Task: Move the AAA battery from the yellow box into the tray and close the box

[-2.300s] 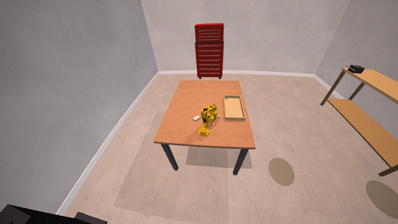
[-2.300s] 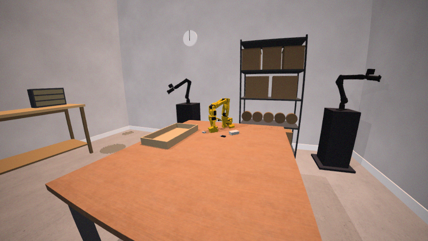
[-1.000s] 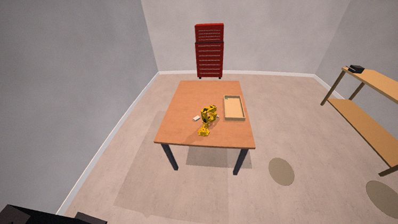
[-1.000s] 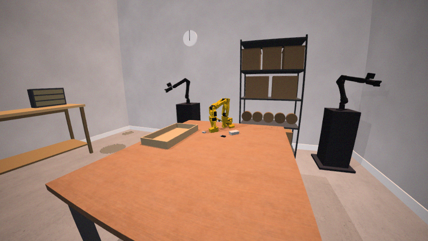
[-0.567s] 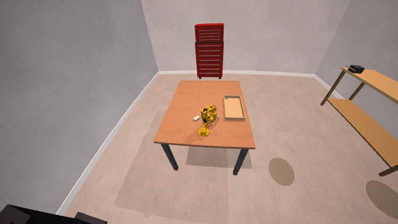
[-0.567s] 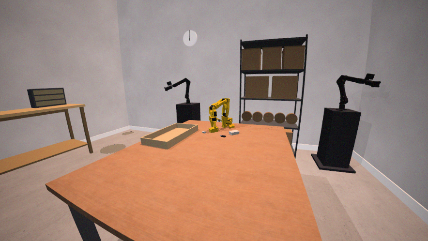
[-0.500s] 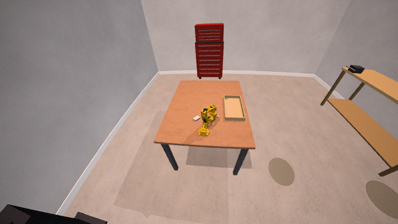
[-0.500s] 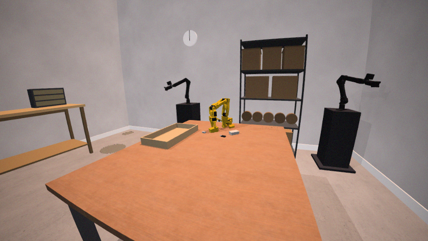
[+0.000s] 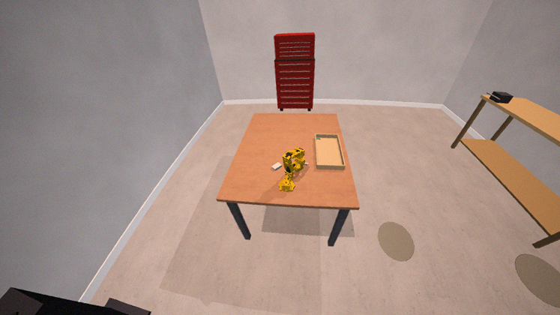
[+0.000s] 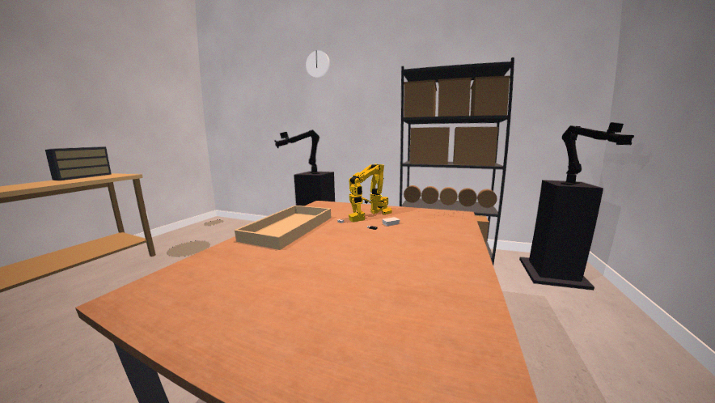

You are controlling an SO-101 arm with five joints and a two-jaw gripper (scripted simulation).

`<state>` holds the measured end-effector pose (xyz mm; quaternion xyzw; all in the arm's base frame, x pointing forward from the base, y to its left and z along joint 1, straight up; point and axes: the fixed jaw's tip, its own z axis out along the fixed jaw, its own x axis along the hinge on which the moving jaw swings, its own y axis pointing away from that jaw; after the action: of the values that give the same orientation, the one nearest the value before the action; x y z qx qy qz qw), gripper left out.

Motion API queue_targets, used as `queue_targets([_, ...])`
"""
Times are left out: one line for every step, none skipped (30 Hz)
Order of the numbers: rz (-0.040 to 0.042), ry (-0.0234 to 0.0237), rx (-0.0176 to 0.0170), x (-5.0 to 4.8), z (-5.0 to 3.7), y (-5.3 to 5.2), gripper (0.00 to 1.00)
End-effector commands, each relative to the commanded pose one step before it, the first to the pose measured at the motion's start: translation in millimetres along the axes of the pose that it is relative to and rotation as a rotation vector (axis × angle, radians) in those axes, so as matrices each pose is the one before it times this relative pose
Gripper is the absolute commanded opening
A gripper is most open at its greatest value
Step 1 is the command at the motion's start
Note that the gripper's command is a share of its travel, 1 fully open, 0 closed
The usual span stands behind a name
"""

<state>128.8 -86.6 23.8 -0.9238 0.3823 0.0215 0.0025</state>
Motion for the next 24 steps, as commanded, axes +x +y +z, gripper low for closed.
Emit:
queue_targets([-0.00082,0.04138,0.01182,4.015,-4.987,0.07,0.23])
queue_targets([-0.00009,0.00000,0.00000,-0.156,0.000,-0.02,0.23])
queue_targets([-0.00009,0.00000,0.00000,-0.174,0.000,-0.02,0.23])
queue_targets([-0.00013,0.00000,0.00000,-0.180,-0.001,-0.03,0.23])
queue_targets([-0.00009,0.00000,0.00000,-0.186,-0.001,-0.03,0.23])
queue_targets([-0.00013,0.00000,0.00000,-0.192,-0.001,-0.02,0.23])
queue_targets([0.00000,0.00000,0.00000,0.000,0.000,0.00,0.23])
queue_targets([0.00000,0.00000,0.00000,0.000,0.000,0.00,0.23])
queue_targets([-0.00012,0.00003,0.00002,-0.188,-0.001,-0.03,0.23])
queue_targets([-0.00009,0.00000,-0.00003,-0.186,-0.001,-0.03,0.23])
queue_targets([-0.00013,0.00000,0.00000,-0.186,-0.001,-0.02,0.23])
queue_targets([-0.00009,0.00000,0.00000,-0.168,0.006,-0.02,0.23])
queue_targets([-0.00009,0.00000,0.00000,-0.156,0.000,-0.02,0.23])
queue_targets([-0.00009,0.00000,0.00000,-0.144,0.001,-0.02,0.23])
queue_targets([-0.00006,0.00000,0.00000,-0.126,0.001,-0.02,0.23])
queue_targets([-0.00009,0.00000,0.00000,-0.108,0.002,-0.01,0.23])
queue_targets([-0.00003,0.00000,0.00000,-0.090,-0.003,-0.01,0.23])
queue_targets([-0.00006,0.00000,0.00000,-0.066,0.004,-0.01,0.23])
queue_targets([-0.00003,0.00000,0.00000,-0.054,-0.002,-0.01,0.23])
queue_targets([0.00000,0.00000,0.00000,-0.030,0.005,-0.01,0.23])
queue_targets([0.00000,0.00000,0.00000,-0.018,-0.001,0.00,0.23])
queue_targets([-0.00003,0.00000,0.00000,-0.006,0.000,0.00,0.23])
queue_targets([0.00000,0.00000,0.00000,0.000,0.000,0.00,0.23])
queue_targets([0.00000,0.00000,0.00000,0.000,0.000,0.00,0.23])
